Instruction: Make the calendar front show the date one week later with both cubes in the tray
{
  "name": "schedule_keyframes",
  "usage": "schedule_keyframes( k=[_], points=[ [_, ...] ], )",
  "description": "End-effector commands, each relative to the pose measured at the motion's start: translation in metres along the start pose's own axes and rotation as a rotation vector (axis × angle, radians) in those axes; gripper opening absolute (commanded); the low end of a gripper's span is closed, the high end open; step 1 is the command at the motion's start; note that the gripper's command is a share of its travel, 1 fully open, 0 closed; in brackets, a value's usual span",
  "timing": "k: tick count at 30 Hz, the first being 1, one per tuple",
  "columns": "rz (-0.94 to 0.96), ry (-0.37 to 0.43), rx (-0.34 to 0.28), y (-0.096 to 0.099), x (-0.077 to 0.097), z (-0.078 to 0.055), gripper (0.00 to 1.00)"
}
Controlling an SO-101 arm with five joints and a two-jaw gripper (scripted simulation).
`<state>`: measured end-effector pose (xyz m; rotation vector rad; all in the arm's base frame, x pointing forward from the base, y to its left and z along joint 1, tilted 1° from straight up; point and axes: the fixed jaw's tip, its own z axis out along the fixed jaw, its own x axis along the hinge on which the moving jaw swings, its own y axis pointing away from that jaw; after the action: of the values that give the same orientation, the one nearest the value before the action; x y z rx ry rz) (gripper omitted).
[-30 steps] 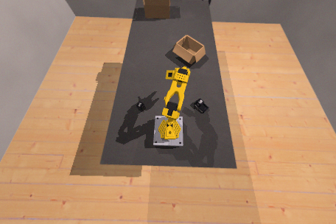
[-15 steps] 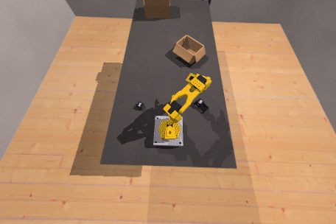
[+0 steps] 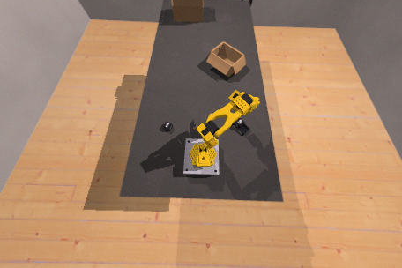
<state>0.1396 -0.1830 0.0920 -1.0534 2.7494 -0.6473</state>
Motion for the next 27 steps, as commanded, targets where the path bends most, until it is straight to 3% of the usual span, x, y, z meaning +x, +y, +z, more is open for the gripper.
schedule_keyframes(
  k=[1,9,17,19,27],
  points=[
    [0.020,0.003,0.009,-0.003,0.002,0.001,0.35],
    [0.020,0.000,-0.034,0.002,0.002,0.008,0.35],
    [0.021,-0.015,-0.240,0.030,0.000,0.039,0.35],
    [0.021,-0.015,-0.240,0.030,0.000,0.039,0.35],
    [0.021,-0.030,-0.446,0.064,-0.003,0.065,0.35]
  ],
)
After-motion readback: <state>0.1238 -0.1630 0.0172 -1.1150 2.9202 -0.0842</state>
